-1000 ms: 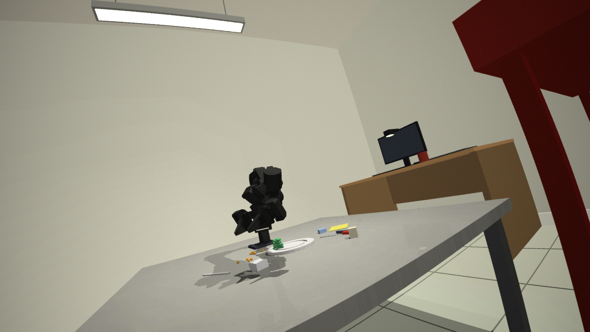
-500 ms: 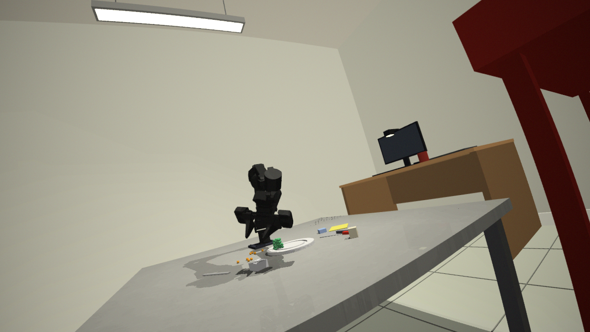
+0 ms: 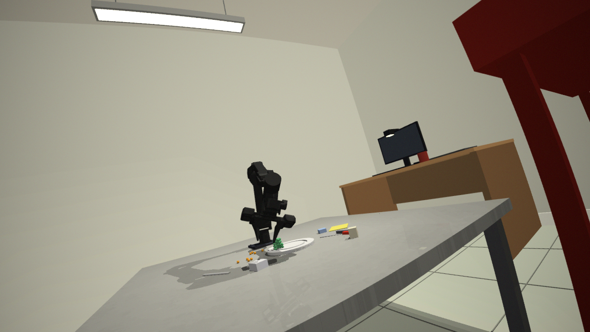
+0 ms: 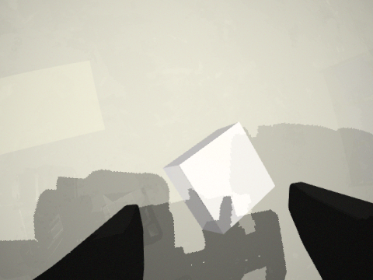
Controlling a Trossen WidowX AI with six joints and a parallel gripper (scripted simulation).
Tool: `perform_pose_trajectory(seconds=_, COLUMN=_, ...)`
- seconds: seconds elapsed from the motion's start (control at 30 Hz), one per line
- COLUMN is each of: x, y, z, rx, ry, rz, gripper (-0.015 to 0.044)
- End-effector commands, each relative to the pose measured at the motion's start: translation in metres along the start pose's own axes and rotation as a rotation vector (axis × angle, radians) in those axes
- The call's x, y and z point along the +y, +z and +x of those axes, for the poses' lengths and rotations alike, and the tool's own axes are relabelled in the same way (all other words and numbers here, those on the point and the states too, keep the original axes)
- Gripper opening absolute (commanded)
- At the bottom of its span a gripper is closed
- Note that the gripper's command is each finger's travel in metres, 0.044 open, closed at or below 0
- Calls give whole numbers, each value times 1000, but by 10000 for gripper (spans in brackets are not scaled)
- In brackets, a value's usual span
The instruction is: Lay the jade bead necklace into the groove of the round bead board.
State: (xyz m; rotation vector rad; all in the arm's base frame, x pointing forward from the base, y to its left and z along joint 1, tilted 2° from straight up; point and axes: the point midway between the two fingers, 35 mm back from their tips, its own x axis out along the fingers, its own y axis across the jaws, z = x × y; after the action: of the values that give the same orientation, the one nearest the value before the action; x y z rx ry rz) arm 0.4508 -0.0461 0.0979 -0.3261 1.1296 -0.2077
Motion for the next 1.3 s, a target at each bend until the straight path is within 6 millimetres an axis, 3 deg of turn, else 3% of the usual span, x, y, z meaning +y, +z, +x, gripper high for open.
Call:
perform_pose_trajectory(seconds=0.0, x=11, y=-23, z=-8, rx=55, ry=73, rz=-128, gripper=250)
perform_pose_trajectory(seconds=0.7, x=61, y=-143, z=-70, rx=229, ry=525, rz=-695, gripper=250)
perform_pose_trajectory(seconds=0.93, x=63, y=-146, z=-73, rx=232, ry=542, rz=-710, gripper=250)
perform_pose_trajectory(seconds=1.13, x=69, y=-152, z=-59, rx=232, ry=542, rz=-710, gripper=250)
perform_pose_trajectory(seconds=1.27, x=66, y=-148, z=-64, rx=227, ry=533, rz=-702, gripper=250)
